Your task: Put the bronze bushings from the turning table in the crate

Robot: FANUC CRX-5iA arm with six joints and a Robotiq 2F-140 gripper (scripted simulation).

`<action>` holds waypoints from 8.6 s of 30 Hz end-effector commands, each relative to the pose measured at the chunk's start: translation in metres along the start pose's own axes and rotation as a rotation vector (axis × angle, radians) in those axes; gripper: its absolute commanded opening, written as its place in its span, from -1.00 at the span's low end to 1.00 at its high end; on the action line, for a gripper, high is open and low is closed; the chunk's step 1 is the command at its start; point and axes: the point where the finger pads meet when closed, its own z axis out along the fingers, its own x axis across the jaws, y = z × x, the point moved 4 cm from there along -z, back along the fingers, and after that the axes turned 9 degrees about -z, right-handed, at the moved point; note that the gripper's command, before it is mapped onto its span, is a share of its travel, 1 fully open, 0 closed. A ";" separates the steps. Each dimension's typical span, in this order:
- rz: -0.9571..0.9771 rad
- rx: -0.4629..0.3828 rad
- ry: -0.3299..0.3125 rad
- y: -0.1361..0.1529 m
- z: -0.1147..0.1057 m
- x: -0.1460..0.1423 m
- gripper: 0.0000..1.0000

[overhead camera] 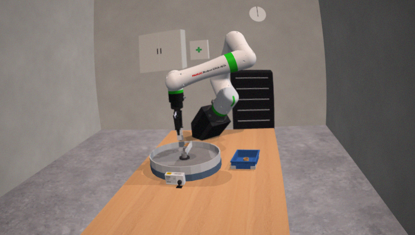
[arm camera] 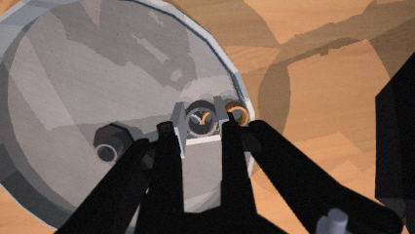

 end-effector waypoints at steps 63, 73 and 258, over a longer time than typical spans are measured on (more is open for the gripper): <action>0.000 0.000 0.000 0.025 -0.001 -0.150 -1.00; 0.000 0.000 0.000 0.025 -0.001 -0.150 -1.00; 0.000 0.000 0.000 0.023 -0.014 -0.150 -0.52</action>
